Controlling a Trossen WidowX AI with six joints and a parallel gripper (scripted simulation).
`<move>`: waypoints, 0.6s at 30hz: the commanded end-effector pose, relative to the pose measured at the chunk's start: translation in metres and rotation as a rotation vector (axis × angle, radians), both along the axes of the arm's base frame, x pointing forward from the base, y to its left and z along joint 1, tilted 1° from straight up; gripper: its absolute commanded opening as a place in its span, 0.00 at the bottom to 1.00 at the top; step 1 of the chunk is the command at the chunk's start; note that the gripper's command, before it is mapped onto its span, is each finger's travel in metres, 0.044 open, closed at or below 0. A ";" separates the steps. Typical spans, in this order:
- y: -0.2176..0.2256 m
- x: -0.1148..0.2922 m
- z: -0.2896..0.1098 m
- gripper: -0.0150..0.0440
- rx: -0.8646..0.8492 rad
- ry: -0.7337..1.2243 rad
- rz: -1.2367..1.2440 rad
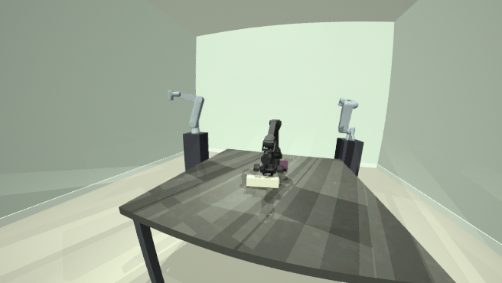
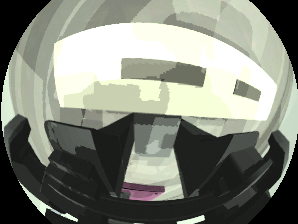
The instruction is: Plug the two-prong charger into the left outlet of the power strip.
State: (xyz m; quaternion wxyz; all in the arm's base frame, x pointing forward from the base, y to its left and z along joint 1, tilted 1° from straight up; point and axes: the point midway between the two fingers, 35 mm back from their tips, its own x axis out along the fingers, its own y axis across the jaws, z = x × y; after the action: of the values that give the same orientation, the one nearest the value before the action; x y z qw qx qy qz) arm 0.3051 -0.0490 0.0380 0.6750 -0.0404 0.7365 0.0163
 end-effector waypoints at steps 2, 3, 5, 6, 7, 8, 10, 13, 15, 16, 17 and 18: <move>0.000 0.009 0.001 0.25 0.002 -0.038 0.001; 0.000 0.009 0.001 0.25 0.002 -0.038 0.001; 0.000 0.008 0.001 0.25 0.002 -0.038 0.001; 0.000 0.008 0.001 0.25 0.002 -0.038 0.001; 0.000 0.008 0.001 0.25 0.002 -0.038 0.001; 0.000 0.008 0.001 0.25 0.002 -0.038 0.001; 0.000 0.008 0.001 0.25 0.002 -0.038 0.001; 0.000 0.007 0.001 0.25 0.002 -0.038 0.001; 0.000 0.007 0.002 0.25 0.002 -0.038 0.001; 0.000 0.007 0.002 0.25 0.002 -0.038 0.001; 0.000 0.007 0.002 0.25 0.002 -0.038 0.001; 0.000 0.007 0.002 0.25 0.002 -0.038 0.001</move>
State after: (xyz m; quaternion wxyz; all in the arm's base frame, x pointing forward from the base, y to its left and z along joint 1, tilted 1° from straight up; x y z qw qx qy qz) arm 0.3051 -0.0490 0.0381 0.6775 -0.0407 0.7343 0.0158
